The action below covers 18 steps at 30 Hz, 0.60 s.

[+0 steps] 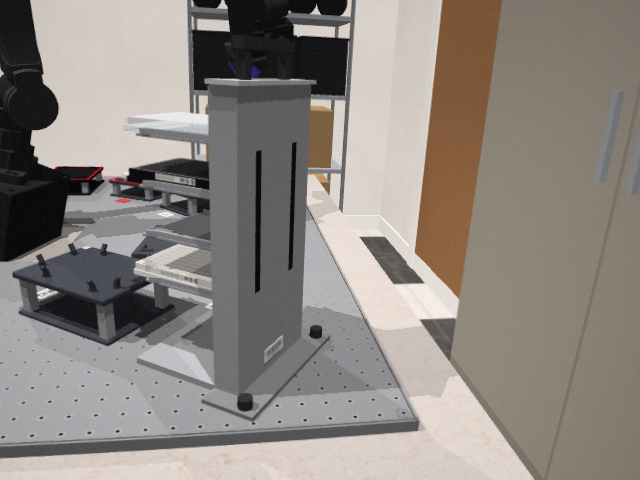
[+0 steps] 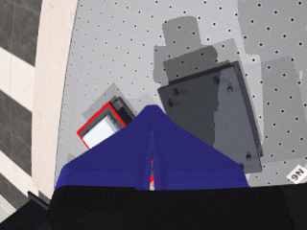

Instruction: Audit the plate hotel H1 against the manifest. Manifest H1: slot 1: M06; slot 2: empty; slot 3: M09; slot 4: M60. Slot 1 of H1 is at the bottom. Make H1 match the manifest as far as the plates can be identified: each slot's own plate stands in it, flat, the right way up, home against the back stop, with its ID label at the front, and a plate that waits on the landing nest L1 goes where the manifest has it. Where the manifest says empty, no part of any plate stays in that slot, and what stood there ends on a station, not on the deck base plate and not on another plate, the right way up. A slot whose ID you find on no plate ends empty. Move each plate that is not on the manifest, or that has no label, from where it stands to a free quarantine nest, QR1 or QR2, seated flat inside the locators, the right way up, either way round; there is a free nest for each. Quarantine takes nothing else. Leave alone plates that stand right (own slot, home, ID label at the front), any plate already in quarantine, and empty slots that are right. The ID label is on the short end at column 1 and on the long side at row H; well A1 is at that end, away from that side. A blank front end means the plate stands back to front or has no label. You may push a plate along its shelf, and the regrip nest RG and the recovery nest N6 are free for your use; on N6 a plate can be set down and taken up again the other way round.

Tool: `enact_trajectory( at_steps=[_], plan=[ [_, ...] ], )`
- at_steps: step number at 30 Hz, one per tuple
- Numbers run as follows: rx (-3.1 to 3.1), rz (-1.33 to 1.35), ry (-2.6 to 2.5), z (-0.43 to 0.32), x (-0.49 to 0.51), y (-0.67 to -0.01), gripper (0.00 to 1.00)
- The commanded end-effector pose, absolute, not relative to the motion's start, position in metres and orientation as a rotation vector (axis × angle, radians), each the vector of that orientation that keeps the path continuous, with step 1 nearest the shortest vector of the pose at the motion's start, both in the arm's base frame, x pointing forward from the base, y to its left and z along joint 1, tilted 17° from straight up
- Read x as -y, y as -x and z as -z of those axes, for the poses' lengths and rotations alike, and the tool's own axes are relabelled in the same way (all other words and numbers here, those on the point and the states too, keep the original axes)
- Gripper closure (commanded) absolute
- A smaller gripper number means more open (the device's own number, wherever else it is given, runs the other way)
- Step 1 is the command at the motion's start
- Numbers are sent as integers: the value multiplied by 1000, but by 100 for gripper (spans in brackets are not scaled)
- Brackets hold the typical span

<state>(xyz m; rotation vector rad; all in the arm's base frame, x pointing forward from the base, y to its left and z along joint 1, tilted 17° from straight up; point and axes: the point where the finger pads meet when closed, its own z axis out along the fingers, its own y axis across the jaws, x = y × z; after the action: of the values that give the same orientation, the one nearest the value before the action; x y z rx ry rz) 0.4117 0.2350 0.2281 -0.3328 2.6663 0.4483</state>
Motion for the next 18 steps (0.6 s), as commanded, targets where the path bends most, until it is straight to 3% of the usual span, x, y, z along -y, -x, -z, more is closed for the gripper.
enact_trajectory(
  at_steps=[1,18],
  plan=[
    [-2643,-450,364,-237,-230,-407,100],
    [-2684,-328,258,-231,-183,-395,100]
  ],
)
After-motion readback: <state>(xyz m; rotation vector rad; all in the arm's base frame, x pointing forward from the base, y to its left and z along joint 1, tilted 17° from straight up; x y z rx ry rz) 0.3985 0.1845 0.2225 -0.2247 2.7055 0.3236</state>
